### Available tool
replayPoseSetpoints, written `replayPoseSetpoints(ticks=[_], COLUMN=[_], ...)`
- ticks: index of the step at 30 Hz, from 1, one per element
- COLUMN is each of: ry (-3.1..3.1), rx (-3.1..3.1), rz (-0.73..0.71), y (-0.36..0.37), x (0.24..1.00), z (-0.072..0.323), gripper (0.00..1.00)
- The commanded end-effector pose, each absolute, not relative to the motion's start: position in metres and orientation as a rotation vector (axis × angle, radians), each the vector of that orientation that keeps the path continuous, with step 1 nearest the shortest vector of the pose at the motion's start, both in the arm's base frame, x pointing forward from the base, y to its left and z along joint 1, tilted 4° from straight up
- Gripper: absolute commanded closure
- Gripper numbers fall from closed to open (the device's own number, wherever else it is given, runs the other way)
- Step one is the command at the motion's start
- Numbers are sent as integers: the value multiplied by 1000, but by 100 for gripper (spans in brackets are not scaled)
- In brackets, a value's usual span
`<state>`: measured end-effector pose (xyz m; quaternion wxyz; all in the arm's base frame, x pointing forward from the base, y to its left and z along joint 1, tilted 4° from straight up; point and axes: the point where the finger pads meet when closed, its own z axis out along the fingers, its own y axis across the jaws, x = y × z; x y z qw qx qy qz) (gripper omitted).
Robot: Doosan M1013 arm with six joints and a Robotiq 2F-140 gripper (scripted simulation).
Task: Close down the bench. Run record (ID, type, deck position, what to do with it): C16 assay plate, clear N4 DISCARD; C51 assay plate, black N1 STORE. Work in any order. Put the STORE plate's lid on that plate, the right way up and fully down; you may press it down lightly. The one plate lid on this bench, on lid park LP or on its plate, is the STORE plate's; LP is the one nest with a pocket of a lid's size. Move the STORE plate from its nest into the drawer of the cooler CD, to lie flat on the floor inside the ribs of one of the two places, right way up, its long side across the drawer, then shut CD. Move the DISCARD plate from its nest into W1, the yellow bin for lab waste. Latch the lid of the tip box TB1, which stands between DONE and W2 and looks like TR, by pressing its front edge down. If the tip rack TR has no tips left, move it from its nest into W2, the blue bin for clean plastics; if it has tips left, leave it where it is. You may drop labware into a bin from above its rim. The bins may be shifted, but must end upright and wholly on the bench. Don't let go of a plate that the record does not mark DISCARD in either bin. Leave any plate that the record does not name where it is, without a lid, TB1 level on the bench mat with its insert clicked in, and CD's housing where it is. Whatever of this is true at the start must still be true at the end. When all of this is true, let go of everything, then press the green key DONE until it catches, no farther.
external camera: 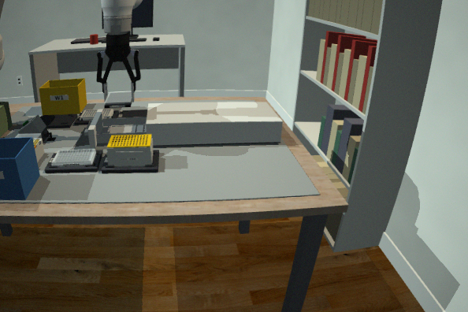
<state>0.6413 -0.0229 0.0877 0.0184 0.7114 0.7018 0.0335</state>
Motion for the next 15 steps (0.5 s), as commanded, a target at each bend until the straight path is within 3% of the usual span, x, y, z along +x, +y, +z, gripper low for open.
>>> replayPoseSetpoints(ticks=[1,15], ry=[2179,2179], rx=[2209,2209], rz=[104,104], y=[-23,-22], x=[642,643], z=[84,68], gripper=[100,100])
